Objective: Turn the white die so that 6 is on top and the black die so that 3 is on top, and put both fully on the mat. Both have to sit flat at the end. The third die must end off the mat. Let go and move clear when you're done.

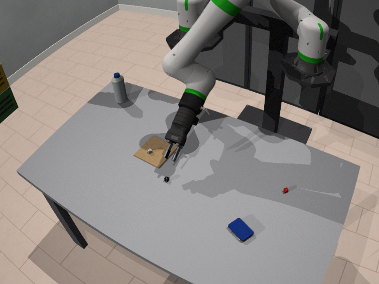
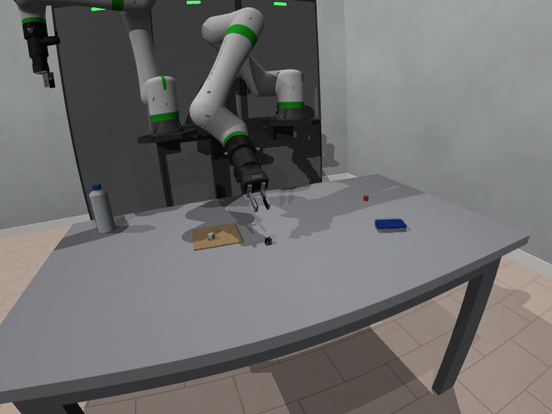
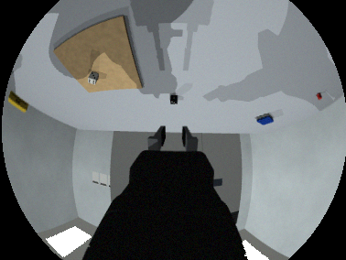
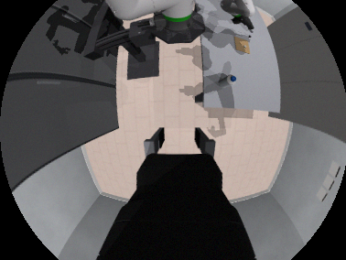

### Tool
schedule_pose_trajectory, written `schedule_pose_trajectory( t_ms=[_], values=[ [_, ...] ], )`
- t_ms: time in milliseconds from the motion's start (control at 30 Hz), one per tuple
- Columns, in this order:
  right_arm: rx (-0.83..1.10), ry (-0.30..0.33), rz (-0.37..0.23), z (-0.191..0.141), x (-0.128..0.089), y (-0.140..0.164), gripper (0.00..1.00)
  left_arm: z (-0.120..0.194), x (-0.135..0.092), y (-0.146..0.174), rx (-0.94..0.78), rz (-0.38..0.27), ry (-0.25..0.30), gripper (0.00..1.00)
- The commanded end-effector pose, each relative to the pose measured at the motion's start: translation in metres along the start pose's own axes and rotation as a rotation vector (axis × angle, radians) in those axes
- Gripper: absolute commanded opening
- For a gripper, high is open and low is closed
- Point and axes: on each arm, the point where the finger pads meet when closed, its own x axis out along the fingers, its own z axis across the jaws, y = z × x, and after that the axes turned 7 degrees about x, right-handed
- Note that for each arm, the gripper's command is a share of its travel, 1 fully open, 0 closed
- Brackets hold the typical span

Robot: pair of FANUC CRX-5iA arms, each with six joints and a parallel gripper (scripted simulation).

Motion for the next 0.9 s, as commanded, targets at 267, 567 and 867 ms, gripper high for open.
schedule_pose_trajectory(
  t_ms=[267, 567, 867],
  values=[
    [0.000, 0.000, -0.002, 0.000, -0.001, 0.000, 1.00, 0.000, 0.007, -0.017, -0.004, 0.249, 0.041, 0.64],
    [0.000, 0.000, -0.002, 0.000, -0.001, 0.000, 1.00, 0.001, 0.011, -0.025, -0.003, 0.406, 0.058, 0.64],
    [0.000, 0.000, -0.002, 0.000, -0.001, 0.000, 1.00, 0.002, 0.015, -0.034, -0.003, 0.544, 0.073, 0.64]
  ],
)
